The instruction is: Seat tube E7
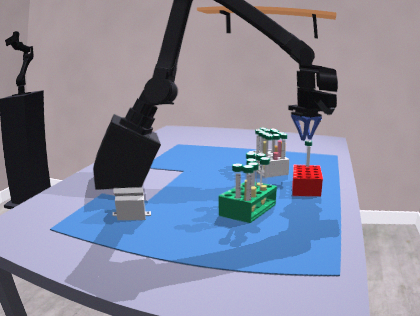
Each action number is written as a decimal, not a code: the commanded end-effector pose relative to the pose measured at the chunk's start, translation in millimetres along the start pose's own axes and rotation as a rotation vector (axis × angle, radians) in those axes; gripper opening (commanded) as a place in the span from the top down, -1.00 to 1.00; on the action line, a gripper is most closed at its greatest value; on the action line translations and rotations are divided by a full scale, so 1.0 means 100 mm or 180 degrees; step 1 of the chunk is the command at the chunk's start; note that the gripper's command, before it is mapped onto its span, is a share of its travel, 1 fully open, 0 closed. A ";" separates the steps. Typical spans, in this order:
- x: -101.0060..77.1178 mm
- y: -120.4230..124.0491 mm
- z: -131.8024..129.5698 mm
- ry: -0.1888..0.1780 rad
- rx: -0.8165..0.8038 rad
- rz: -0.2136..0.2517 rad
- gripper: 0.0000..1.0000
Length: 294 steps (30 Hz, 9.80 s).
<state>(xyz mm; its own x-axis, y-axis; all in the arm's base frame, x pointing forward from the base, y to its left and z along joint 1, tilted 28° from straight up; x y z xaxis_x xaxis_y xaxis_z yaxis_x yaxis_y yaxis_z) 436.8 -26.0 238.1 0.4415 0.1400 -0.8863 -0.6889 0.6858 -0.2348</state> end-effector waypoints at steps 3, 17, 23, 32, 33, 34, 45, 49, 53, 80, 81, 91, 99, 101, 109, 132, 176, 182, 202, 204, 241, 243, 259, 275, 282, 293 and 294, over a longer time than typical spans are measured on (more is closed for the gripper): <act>-0.02 -0.11 0.14 -0.0077 -0.0021 -0.0099 0.40; 0.00 -0.13 0.17 -0.0089 -0.0028 -0.0109 0.40; 0.06 -0.11 0.14 -0.0068 -0.0017 -0.0087 0.40; 0.14 -0.04 0.06 -0.0030 -0.0004 -0.0040 0.40; 0.15 -0.03 0.06 -0.0026 -0.0004 -0.0034 0.40; 0.14 -0.03 0.06 -0.0029 -0.0006 -0.0038 0.40; 0.12 -0.03 0.07 -0.0040 -0.0012 -0.0049 1.00; 0.12 -0.03 0.07 -0.0040 -0.0012 -0.0049 1.00; 0.12 -0.03 0.07 -0.0040 -0.0012 -0.0049 1.00; -0.31 -0.22 0.16 -0.0138 -0.0037 -0.0215 1.00; -0.31 -0.22 0.16 -0.0138 -0.0037 -0.0215 1.00; -0.38 -0.26 0.19 -0.0119 -0.0030 -0.0192 1.00; -0.38 -0.26 0.20 -0.0100 -0.0025 -0.0156 1.00; -0.48 -0.26 0.22 -0.0132 -0.0043 -0.0202 1.00; -0.55 -0.26 0.22 -0.0129 -0.0040 -0.0198 1.00; -0.71 -0.23 0.18 -0.0111 -0.0035 -0.0182 1.00; -0.72 0.24 -0.21 -0.0084 -0.0030 -0.0144 1.00; -0.72 0.30 -0.28 -0.0080 -0.0024 -0.0146 1.00; -0.69 0.43 -0.55 -0.0065 -0.0025 -0.0126 1.00; -0.70 0.41 -0.61 -0.0071 -0.0030 -0.0140 1.00; -0.61 0.30 -0.97 -0.0015 -0.2295 -0.0065 1.00; -0.61 0.30 -0.97 -0.0014 -0.2507 -0.0066 1.00; -0.67 0.28 -1.04 0.0024 -0.3706 -0.0132 1.00; -0.69 0.39 -1.50 0.0032 -0.3703 -0.0109 1.00; -0.68 0.44 -1.74 0.0026 -0.3693 -0.0076 1.00; -0.66 0.49 -2.04 0.0017 -0.3682 -0.0050 1.00; -0.65 0.49 -2.08 0.0012 -0.3677 -0.0040 1.00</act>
<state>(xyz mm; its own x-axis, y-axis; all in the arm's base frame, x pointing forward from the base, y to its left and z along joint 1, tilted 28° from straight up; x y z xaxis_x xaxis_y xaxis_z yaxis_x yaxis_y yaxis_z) 265.9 -146.0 204.5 0.4579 0.1335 -0.8789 -0.8039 -0.3600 -0.4735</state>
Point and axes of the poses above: the point where the finger pads meet when closed, its own x axis out along the fingers, its own z axis across the jaws, y = z × x, the point moved 4 cm from there along -x, back along the fingers, and after that the axes turned 9 degrees about -x, right-handed, at the moved point
